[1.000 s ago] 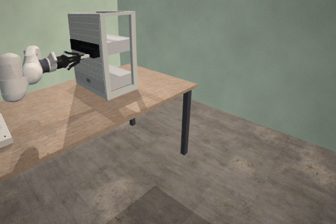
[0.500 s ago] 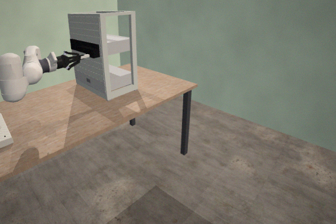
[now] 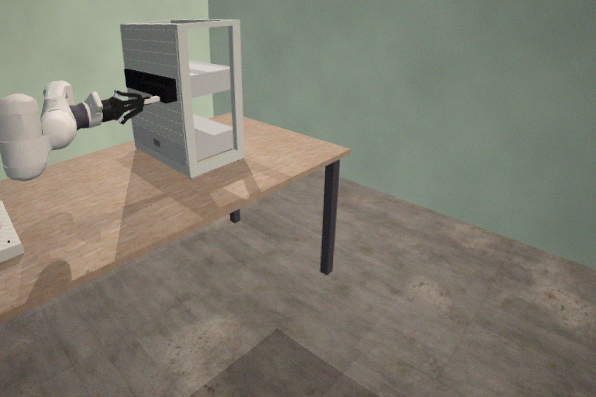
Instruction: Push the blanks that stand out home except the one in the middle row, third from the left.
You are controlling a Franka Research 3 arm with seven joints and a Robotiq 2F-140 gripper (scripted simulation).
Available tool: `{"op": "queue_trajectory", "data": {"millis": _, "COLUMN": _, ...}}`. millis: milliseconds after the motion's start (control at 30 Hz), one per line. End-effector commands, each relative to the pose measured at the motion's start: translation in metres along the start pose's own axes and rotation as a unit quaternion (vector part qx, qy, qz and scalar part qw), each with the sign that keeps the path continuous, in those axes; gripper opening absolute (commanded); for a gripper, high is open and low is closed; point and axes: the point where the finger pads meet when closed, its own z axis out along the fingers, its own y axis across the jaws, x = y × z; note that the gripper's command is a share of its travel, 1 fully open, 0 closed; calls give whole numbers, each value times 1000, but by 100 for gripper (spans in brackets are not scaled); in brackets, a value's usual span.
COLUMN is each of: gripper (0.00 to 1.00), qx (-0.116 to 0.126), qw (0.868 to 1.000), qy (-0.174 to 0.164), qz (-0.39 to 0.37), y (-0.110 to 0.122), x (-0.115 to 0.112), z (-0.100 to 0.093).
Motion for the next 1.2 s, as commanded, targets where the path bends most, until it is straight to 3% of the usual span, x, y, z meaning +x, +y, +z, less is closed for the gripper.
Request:
{"op": "queue_trajectory", "data": {"millis": 0, "gripper": 0, "qx": -1, "qw": 1000, "qy": -3, "qz": 3, "y": 0, "x": -2, "z": 6}}
{"op": "queue_trajectory", "data": {"millis": 1167, "gripper": 0, "qx": -1, "qw": 1000, "qy": -3, "qz": 3, "y": 1, "x": -3, "z": 21}}
